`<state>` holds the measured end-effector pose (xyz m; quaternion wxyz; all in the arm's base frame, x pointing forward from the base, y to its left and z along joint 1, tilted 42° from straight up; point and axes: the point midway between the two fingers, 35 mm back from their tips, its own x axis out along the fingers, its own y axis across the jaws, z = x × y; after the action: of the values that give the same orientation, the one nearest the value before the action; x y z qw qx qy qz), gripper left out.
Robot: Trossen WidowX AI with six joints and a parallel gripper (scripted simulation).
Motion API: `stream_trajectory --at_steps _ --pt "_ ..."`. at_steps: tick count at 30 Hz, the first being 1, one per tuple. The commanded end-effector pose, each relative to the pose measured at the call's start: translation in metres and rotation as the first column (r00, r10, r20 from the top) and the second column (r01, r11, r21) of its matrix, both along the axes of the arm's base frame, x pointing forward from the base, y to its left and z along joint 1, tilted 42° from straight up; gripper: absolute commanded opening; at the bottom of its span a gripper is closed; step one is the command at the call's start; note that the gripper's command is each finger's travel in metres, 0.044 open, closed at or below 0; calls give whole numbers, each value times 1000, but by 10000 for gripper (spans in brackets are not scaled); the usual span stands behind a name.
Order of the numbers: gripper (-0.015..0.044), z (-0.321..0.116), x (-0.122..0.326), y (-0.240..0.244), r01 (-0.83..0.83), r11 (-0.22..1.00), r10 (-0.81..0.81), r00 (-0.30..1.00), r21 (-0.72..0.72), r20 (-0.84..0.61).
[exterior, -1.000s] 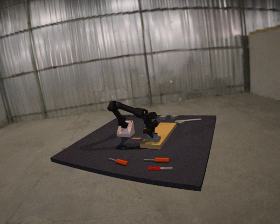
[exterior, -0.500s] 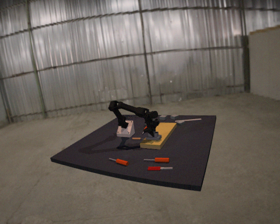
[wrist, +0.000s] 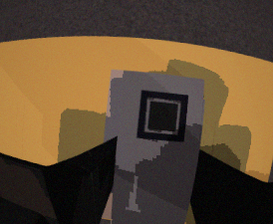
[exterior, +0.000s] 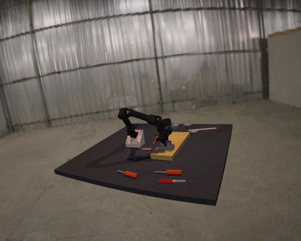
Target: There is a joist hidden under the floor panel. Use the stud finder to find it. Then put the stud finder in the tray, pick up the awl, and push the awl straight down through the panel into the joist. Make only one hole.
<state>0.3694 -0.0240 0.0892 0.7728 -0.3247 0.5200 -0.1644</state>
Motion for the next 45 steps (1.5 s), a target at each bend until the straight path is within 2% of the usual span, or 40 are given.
stream_trajectory --at_steps 1,45 --pt "0 -6 -2 6 -4 1000 4 1000 4 -4" --pt "0 -50 -8 55 -4 1000 4 1000 7 -5"
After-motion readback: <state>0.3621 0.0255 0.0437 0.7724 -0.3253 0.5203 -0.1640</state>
